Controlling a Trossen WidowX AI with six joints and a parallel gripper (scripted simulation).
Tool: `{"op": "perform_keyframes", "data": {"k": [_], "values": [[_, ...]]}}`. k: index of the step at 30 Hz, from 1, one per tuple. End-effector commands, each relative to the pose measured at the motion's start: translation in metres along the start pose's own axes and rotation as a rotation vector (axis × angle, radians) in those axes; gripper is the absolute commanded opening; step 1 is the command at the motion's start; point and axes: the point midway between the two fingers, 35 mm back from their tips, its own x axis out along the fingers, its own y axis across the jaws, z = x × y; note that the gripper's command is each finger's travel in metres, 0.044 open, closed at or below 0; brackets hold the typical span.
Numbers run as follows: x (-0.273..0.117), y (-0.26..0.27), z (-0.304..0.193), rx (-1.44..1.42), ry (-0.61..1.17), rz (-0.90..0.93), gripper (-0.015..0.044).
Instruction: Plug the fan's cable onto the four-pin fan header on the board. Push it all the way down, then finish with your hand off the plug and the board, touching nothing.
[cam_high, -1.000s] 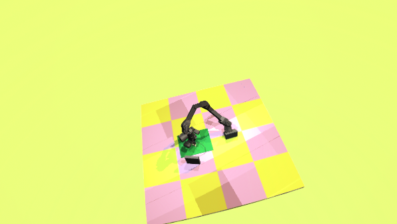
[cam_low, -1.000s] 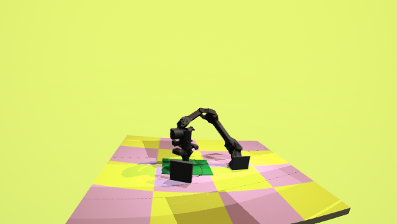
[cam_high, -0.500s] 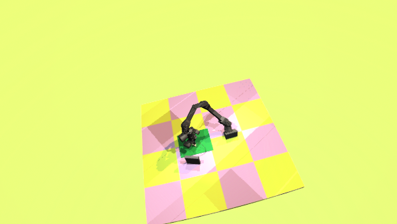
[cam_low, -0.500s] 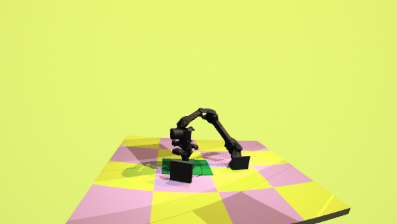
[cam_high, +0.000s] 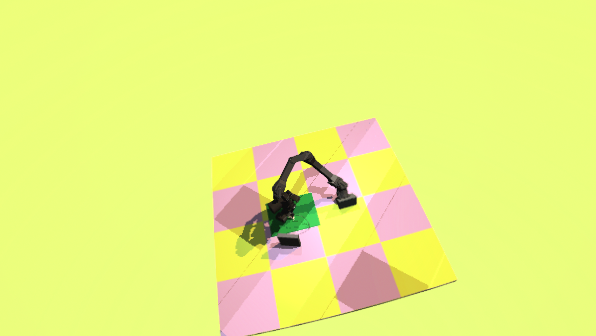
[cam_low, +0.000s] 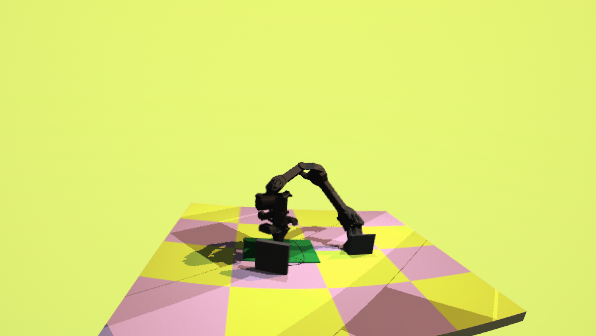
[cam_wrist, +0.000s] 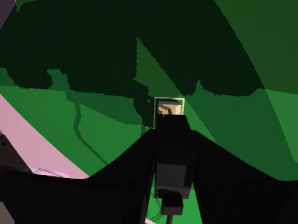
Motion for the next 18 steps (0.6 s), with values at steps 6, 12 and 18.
{"op": "perform_keyframes", "data": {"k": [6,12,18], "values": [[0.0023,-0.0006,0.0007,-0.004,-0.005,-0.002,0.0],[0.0036,-0.0006,0.0008,-0.004,-0.005,-0.002,0.0],[0.0076,-0.0007,0.0008,-0.004,-0.005,-0.002,0.0]]}}
